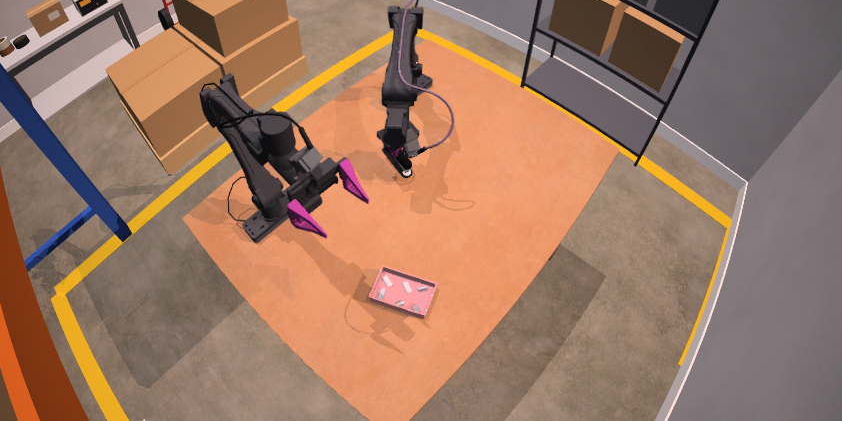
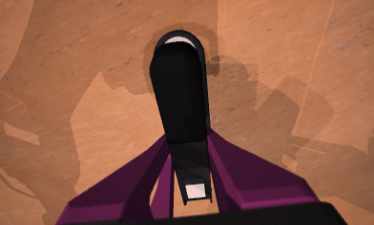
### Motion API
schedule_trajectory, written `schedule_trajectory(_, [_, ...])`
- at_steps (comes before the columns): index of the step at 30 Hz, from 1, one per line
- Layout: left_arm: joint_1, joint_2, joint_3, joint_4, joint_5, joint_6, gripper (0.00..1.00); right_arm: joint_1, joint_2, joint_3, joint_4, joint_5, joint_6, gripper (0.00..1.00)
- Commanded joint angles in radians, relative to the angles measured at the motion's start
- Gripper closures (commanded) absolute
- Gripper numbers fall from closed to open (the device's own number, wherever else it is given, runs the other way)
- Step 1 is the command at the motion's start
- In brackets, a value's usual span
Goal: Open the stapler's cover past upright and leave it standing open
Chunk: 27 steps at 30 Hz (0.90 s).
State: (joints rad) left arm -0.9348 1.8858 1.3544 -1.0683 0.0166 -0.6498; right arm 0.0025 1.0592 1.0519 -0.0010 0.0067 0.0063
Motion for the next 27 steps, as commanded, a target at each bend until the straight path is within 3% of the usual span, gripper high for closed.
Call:
schedule_trajectory(1, [-0.084, 0.007, 0.047, 0.000, -0.015, -0.148, 0.83, -0.002, -0.015, 0.002, 0.007, -0.006, -0.006, 0.00])
schedule_trajectory(5, [-0.154, 0.043, 0.091, -0.030, 0.016, -0.172, 0.83, -0.002, -0.015, 0.002, 0.007, -0.006, -0.006, 0.00])
schedule_trajectory(13, [-0.161, 0.060, 0.127, -0.027, 0.001, -0.166, 0.83, -0.002, -0.015, 0.002, 0.007, -0.006, -0.006, 0.00])
schedule_trajectory(27, [-0.174, 0.059, 0.125, -0.036, -0.012, 0.357, 0.83, -0.002, -0.015, 0.002, 0.007, -0.006, -0.006, 0.00])
